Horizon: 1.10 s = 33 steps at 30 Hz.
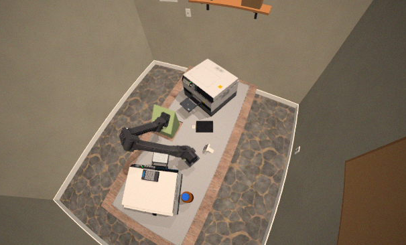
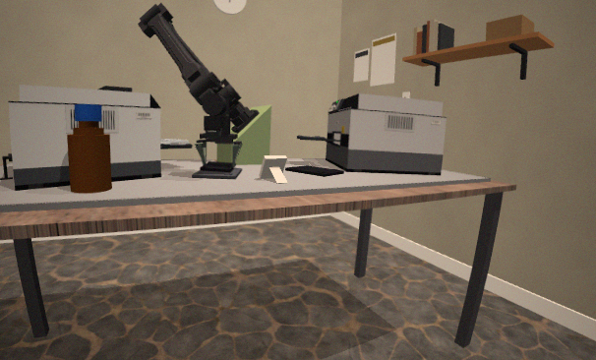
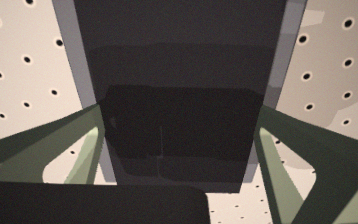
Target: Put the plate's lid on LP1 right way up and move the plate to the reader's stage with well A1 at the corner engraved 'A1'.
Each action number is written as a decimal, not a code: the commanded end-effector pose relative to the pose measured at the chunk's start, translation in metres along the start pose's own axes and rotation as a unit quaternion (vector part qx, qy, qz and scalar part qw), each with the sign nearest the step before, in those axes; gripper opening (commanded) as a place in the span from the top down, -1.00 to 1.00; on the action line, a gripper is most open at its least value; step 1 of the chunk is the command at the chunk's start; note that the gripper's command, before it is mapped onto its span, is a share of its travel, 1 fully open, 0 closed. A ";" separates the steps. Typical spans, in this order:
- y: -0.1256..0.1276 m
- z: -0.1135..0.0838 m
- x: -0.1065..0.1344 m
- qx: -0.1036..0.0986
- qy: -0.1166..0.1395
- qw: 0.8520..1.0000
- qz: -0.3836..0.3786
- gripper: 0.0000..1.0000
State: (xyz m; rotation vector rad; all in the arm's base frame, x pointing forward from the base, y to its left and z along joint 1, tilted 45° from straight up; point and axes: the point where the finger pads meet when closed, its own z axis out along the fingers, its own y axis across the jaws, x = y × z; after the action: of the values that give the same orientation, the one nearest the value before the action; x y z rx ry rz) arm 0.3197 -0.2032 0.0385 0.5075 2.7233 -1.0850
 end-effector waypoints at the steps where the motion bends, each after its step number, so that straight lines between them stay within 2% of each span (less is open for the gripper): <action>1: -0.005 -0.004 -0.005 0.000 -0.009 1.000 0.003 -0.71; 33: -0.001 0.002 -0.003 -0.002 -0.006 1.000 0.000 -0.71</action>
State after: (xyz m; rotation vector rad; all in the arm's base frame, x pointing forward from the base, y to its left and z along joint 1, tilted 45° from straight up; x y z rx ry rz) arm 0.3201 -0.2048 0.0390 0.5089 2.7179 -1.0831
